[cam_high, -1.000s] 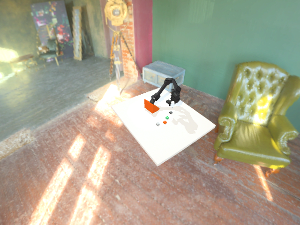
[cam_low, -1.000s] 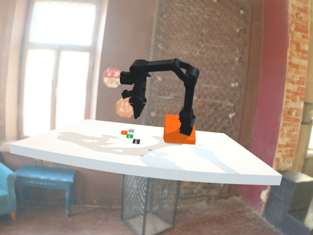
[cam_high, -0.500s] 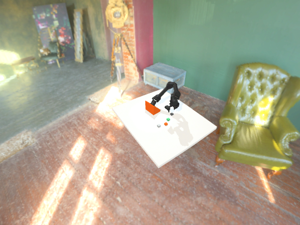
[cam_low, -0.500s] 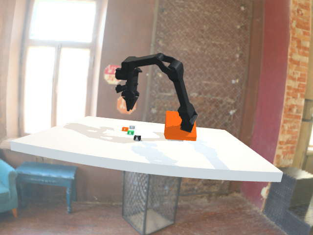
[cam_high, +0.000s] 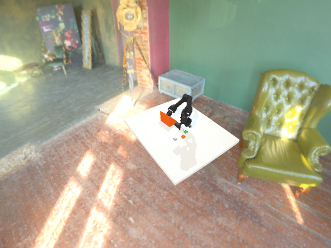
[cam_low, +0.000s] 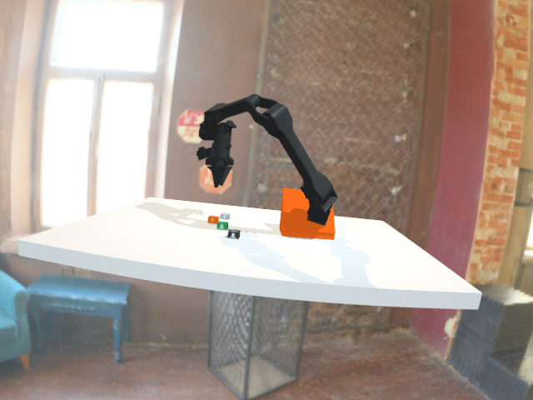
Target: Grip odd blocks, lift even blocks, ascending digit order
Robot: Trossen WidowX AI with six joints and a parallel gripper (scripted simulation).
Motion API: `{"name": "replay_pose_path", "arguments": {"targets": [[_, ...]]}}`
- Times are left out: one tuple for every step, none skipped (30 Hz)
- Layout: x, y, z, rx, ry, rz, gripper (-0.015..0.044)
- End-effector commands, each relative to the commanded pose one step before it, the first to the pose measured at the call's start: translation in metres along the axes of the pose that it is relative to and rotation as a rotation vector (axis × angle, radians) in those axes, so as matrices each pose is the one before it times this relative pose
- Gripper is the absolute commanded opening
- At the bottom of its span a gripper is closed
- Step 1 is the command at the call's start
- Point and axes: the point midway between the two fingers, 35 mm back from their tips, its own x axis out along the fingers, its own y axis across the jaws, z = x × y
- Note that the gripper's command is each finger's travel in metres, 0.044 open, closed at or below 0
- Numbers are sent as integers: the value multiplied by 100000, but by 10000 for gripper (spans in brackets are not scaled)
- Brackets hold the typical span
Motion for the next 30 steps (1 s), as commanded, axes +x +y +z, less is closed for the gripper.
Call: {"name": "replay_pose_path", "arguments": {"targets": [[-231,-91,252,-1103,-622,-757,400],[0,0,0,0,0,0,400],[0,0,0,0,0,0,400],[0,0,0,0,0,0,400],[0,0,0,0,0,0,400],[0,0,0,0,0,0,400],[0,0,0,0,0,0,400],[0,0,0,0,0,0,400],[0,0,0,0,0,0,400],[0,0,0,0,0,0,400],[0,0,0,0,0,0,400],[0,0,0,0,0,0,400],[0,0,0,0,0,0,400],[0,0,0,0,0,0,400],[0,0,0,0,0,0,400],[-17,-334,-62,10,-13,-58,400],[-45,-999,-204,25,-32,-157,400],[-52,-1653,-396,27,-31,-204,400],[-20,-2097,-610,7,-8,-154,400],[22,-1605,-552,-16,23,-34,400],[30,-950,-363,-17,29,17,400],[13,-314,-126,-6,16,13,400],[0,0,0,0,0,0,400],[0,0,0,0,0,0,400],[0,0,0,0,0,0,400],[0,0,0,0,0,0,400],[0,0,0,0,0,0,400],[0,0,0,0,0,0,400],[0,0,0,0,0,0,400],[0,0,0,0,0,0,400]]}}
